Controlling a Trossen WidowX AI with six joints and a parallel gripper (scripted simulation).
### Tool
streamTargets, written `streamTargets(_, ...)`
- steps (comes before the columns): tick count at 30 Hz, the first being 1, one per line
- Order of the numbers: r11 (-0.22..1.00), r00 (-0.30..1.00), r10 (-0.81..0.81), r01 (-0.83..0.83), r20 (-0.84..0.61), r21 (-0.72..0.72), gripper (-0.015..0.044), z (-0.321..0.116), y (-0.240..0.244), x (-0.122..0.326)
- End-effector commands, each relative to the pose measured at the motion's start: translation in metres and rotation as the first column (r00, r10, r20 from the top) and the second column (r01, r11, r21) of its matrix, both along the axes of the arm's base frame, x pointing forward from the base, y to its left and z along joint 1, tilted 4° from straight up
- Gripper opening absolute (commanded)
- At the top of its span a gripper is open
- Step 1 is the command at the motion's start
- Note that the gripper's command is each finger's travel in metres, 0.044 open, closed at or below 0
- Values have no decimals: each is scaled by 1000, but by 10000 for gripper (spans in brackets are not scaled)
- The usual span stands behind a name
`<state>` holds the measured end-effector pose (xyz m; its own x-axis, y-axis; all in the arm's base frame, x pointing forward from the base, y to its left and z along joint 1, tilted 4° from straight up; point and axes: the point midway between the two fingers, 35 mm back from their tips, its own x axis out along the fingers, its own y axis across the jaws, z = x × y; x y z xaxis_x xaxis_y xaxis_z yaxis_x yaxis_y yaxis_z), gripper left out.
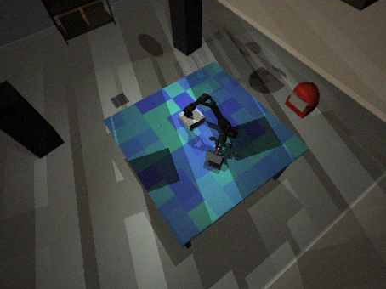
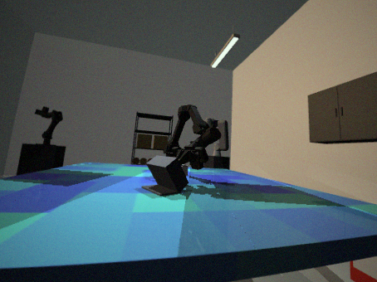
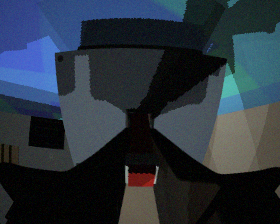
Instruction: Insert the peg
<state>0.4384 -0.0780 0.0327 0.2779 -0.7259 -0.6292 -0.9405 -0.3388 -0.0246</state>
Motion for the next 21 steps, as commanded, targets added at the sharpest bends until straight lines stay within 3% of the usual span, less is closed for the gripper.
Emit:
streamTargets(1,1000,1000,5,-4,-5,1,0,-1,0,0)
streamTargets(10,1000,1000,0,0,0,0,0,0,0,0)
streamTargets(21,1000,1000,0,0,0,0,289,0,0,0)
